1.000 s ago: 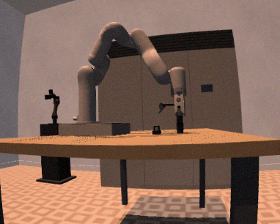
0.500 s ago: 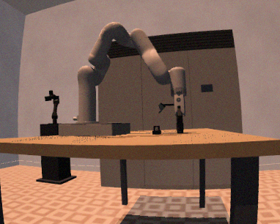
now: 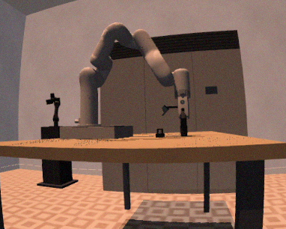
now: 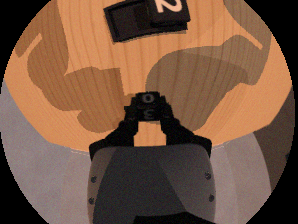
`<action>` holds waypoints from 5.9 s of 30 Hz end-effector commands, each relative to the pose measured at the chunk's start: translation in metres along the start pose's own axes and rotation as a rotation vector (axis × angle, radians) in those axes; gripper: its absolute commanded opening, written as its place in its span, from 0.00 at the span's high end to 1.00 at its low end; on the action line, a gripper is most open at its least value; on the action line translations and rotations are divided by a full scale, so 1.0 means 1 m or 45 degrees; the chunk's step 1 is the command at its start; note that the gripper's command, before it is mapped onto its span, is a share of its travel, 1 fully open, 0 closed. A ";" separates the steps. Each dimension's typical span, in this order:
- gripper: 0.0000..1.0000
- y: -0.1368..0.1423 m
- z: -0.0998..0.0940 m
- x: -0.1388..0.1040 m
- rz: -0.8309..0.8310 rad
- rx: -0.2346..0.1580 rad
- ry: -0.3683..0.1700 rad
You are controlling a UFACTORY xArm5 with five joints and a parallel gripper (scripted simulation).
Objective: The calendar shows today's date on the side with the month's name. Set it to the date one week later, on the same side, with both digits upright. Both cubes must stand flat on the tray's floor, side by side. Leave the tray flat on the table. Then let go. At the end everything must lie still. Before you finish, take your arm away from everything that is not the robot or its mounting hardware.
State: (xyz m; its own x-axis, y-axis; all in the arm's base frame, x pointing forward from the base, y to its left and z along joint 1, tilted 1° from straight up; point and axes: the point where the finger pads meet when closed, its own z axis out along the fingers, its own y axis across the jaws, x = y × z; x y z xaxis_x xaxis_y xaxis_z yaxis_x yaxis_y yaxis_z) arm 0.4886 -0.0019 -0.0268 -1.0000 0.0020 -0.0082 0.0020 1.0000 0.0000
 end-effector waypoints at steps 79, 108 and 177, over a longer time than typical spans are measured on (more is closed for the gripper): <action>0.53 0.000 -0.051 -0.001 0.000 0.000 -0.005; 0.00 0.001 -0.091 -0.001 0.000 0.000 -0.005; 0.00 -0.066 -0.096 -0.046 2.324 -0.005 -0.007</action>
State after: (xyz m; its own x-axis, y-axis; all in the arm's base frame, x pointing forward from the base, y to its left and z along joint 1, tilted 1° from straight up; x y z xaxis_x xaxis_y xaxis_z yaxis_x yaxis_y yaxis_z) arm 0.5296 -0.0627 0.0677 0.1205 0.9927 0.0000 0.9927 -0.1205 0.0115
